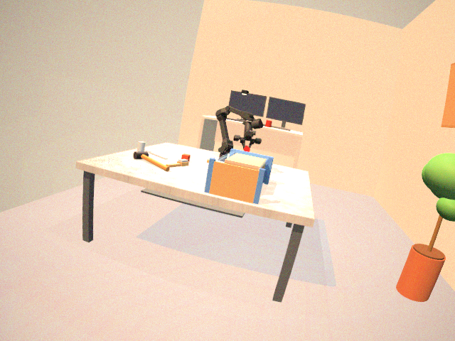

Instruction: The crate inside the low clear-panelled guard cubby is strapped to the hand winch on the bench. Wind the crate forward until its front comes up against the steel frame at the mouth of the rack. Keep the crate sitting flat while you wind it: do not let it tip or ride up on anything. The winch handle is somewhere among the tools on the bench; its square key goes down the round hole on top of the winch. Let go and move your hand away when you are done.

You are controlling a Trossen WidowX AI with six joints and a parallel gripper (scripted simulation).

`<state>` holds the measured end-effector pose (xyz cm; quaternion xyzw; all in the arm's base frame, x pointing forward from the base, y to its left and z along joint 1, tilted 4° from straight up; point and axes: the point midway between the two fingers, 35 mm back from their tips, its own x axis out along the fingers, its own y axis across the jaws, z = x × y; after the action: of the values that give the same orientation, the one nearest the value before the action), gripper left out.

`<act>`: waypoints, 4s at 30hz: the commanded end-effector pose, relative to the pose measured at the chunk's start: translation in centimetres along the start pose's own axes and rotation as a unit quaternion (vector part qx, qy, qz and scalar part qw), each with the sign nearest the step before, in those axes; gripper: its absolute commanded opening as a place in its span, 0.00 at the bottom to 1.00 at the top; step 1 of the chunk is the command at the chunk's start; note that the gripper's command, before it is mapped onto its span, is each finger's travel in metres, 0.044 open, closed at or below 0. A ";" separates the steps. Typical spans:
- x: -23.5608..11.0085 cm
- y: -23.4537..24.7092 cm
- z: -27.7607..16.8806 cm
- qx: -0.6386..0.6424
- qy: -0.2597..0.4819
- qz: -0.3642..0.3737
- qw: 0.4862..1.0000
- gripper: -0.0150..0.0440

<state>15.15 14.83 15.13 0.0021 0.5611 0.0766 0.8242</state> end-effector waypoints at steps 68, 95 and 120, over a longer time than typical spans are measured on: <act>4.4 -4.7 9.3 0.002 -0.010 -0.017 1.000 0.25; 6.0 -3.1 12.9 0.002 -0.011 -0.017 1.000 0.25; 7.1 -0.2 15.4 0.003 -0.012 -0.016 1.000 0.25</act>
<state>31.54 15.63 14.42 -0.0084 0.5508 0.0546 0.8328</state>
